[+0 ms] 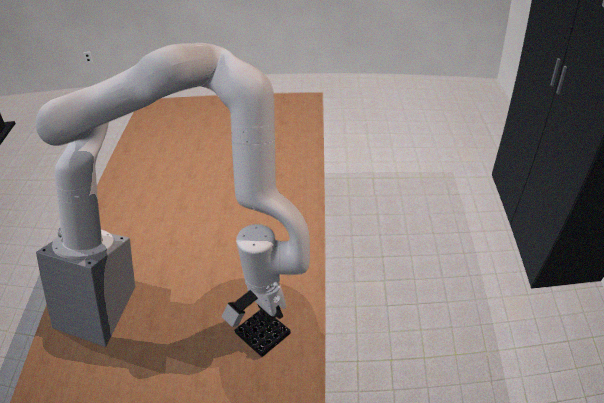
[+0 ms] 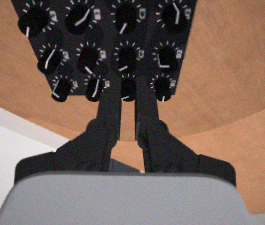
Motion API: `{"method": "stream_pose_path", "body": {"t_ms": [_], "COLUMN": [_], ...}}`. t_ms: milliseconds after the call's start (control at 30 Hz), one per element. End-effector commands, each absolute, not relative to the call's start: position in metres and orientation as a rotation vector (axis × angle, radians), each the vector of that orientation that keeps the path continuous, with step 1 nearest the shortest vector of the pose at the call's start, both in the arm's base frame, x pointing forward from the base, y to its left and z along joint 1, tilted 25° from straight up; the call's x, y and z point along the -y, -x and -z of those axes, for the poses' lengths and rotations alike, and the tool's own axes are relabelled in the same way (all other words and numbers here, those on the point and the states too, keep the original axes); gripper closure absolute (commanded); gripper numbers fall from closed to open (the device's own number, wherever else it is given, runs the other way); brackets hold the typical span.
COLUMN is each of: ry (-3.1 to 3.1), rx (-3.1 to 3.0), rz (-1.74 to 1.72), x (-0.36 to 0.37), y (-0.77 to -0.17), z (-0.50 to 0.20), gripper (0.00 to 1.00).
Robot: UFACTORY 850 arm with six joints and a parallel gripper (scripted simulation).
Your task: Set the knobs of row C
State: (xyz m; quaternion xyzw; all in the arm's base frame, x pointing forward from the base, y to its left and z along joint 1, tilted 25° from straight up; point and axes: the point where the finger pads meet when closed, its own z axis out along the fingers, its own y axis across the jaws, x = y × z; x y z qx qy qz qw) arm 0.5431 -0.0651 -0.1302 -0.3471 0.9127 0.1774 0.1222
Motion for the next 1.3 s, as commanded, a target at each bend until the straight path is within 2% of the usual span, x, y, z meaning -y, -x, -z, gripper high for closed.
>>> {"method": "stream_pose_path", "body": {"t_ms": [0, 667, 1267], "ry": [1.011, 0.909, 0.546], "rx": [-2.663, -2.712, -2.851], "rz": [-0.516, -0.532, -0.581], "x": [0.0657, 0.0657, 0.0657], "y": [-0.544, -0.544, -0.544], "z": [0.1296, 0.1296, 0.1296], "gripper": [0.92, 0.92, 0.92]}}
